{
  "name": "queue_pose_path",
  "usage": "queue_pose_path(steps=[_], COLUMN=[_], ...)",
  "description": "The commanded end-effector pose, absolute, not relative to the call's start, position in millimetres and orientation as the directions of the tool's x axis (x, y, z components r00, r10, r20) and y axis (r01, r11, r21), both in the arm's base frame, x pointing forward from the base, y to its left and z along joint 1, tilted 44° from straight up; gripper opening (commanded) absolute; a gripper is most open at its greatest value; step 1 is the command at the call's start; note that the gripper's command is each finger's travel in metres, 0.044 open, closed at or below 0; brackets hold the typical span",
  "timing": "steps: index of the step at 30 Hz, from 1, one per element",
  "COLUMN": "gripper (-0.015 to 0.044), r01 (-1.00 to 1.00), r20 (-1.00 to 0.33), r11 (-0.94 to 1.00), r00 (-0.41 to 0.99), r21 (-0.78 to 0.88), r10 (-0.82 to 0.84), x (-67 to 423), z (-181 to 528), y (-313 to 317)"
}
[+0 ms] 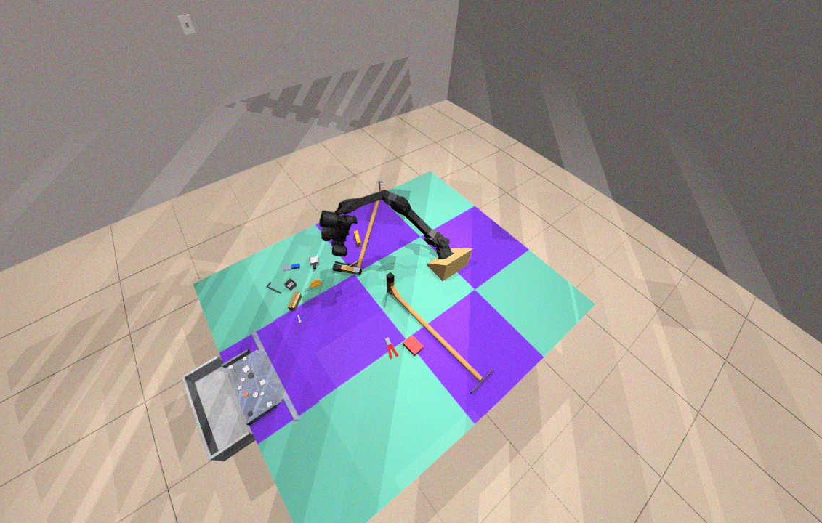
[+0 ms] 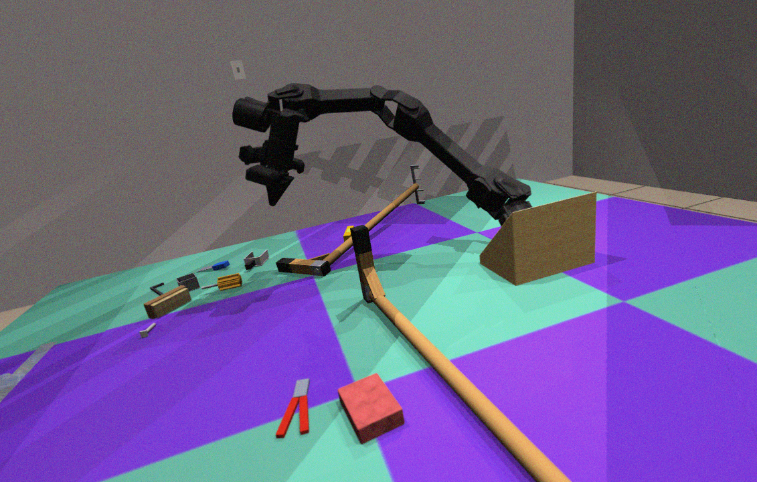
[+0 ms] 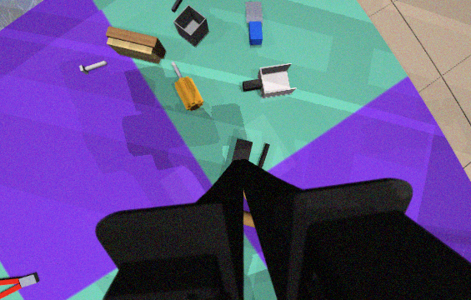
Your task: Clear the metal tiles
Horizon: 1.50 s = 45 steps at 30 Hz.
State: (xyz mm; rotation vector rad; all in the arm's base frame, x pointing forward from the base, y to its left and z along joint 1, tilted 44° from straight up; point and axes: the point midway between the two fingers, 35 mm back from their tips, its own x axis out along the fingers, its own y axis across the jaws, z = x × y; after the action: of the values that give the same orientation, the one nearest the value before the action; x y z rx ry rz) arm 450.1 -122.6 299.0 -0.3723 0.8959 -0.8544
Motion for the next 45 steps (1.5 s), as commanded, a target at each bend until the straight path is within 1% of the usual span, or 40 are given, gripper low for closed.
queue_pose_path(steps=[1,7,26,45], gripper=[0.0,0.0,0.0,0.0], r01=[0.494,0.465,0.062,-0.346], r20=[-0.526,-0.536,-0.659,-0.754], r11=[0.62,0.632,0.718,0.67], r00=[0.334,0.338,0.347,0.293], r21=[-0.609,-0.62,-0.694,-0.657], r10=[-0.782,-0.774,-0.667,-0.588], x=[449,451,471,460], z=[306,302,224,148], y=[-115,-106,-19,67])
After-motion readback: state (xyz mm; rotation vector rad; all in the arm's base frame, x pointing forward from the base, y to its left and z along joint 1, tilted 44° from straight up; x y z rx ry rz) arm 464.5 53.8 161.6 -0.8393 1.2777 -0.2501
